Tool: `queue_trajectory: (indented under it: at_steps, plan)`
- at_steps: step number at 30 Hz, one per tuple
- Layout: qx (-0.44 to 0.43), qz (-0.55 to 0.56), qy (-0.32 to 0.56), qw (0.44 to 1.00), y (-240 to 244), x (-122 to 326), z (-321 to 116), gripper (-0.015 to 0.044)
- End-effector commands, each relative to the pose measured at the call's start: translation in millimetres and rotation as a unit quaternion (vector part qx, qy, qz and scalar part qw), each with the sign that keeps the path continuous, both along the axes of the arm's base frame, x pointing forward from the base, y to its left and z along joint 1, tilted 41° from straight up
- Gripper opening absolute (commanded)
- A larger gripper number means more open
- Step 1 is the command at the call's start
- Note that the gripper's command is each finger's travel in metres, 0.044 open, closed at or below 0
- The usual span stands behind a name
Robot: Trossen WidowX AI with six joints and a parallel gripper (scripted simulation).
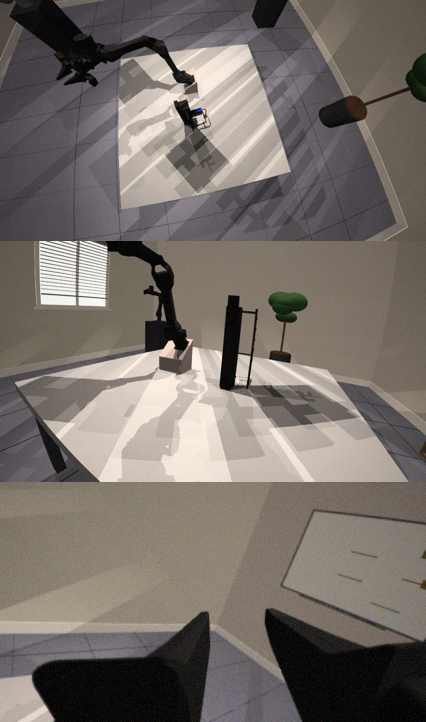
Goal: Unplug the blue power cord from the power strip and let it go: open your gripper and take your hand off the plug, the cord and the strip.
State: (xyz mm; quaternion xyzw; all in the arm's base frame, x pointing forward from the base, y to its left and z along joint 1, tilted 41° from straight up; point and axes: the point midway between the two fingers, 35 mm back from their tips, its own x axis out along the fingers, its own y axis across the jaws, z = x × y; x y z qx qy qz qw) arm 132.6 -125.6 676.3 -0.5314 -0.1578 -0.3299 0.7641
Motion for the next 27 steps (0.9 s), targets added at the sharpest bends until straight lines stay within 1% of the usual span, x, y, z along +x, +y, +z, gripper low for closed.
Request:
queue_trajectory:
  at_steps: [1, 14, 21, 27]
  plan:
    - [0.039, 0.016, 0.006, 0.999, -23.1, 17.0, -13.8, 0.016]
    - [0.135, 0.077, 0.053, 0.986, -53.3, 90.7, -60.1, 0.016]
    - [0.177, 0.106, 0.098, 0.974, -52.4, 137.6, -92.4, 0.016]
    - [0.204, 0.128, 0.146, 0.959, -40.8, 178.7, -123.9, 0.016]
